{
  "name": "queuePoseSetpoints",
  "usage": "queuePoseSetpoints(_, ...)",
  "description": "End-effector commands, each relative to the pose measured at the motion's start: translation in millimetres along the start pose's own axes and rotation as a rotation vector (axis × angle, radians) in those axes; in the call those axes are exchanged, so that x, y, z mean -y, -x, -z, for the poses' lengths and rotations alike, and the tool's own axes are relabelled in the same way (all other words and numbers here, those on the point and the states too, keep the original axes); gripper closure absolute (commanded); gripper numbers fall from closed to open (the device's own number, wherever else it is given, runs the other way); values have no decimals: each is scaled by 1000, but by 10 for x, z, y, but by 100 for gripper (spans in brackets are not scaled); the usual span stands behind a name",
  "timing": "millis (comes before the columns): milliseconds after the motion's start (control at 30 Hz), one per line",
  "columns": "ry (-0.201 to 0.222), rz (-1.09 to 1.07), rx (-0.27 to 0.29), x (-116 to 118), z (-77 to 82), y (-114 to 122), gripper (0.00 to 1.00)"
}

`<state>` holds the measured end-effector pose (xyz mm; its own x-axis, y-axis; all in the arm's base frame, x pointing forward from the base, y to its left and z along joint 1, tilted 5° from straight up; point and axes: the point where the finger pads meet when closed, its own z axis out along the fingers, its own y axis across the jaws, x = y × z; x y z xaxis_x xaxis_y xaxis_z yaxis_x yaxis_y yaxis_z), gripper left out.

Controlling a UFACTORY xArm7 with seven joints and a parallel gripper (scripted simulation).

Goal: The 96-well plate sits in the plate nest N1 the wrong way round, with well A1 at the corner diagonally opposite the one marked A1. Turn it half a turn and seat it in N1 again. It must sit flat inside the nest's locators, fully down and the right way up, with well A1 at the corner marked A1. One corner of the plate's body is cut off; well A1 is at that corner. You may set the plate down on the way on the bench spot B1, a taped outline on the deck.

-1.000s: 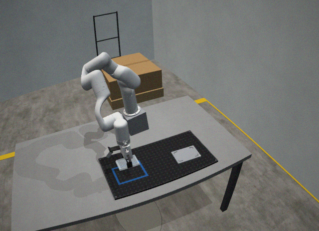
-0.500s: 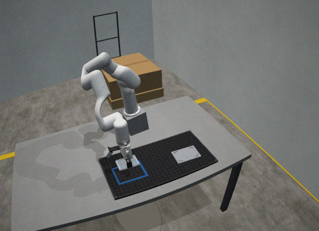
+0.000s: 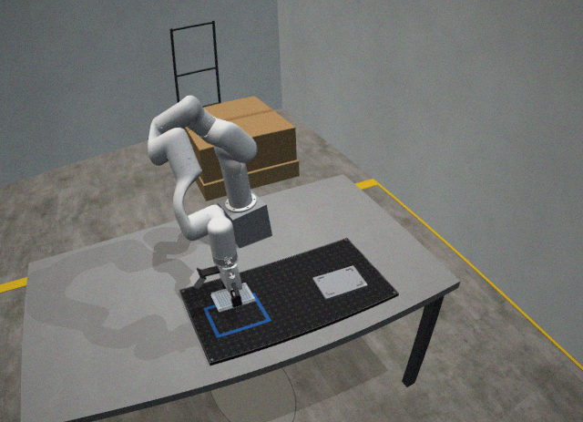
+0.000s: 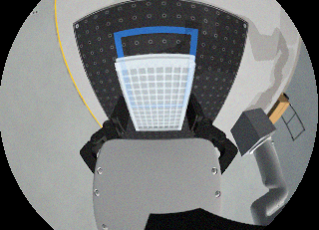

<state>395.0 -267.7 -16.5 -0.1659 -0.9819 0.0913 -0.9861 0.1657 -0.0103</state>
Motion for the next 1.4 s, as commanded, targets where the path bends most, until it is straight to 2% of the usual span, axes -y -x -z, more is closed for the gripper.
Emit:
queuePoseSetpoints(0,-3,0,-2,15,-3,-5,100)
queuePoseSetpoints(1367,-4,0,-2,16,-586,-5,100)
